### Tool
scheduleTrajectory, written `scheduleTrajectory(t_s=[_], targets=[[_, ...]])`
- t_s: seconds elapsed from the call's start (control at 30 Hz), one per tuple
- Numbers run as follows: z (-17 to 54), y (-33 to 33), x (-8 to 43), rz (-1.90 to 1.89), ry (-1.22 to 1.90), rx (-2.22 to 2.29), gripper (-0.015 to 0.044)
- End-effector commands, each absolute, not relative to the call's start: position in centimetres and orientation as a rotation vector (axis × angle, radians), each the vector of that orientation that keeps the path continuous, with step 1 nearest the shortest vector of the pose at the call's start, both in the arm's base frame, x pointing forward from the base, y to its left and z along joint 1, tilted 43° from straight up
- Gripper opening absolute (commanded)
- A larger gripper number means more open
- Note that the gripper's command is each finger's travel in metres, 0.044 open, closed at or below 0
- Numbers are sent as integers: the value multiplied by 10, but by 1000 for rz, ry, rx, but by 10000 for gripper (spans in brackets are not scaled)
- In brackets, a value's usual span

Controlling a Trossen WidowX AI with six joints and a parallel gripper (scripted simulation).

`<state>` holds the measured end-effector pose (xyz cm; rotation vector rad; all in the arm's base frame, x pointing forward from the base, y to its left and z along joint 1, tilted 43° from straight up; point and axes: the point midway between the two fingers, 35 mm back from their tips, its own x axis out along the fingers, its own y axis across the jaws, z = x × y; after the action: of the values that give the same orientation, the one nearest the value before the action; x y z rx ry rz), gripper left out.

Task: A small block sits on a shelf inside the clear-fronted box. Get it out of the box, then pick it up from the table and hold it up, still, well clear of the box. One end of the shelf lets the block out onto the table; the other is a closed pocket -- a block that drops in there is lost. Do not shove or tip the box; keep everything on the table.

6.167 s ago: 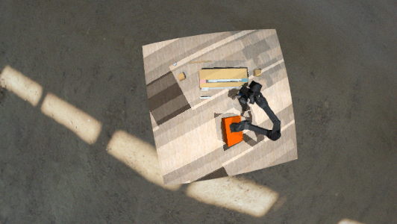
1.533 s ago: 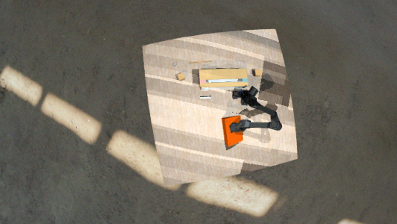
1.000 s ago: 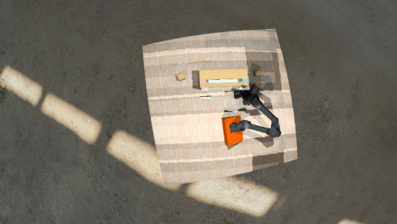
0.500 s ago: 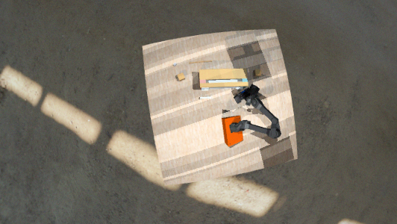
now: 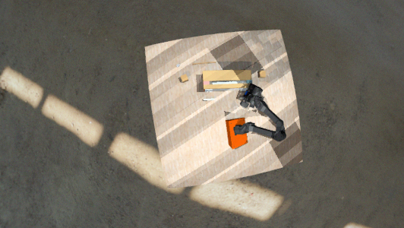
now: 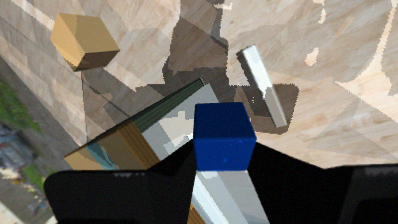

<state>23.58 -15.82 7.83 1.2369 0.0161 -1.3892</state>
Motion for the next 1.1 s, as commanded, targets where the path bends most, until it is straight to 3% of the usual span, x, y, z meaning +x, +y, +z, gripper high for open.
scheduleTrajectory(t_s=[0.0, 1.07], targets=[[81, -155, 236, -1362, 127, 1091, 0], [90, -136, 229, -1006, 856, -4, 0]])
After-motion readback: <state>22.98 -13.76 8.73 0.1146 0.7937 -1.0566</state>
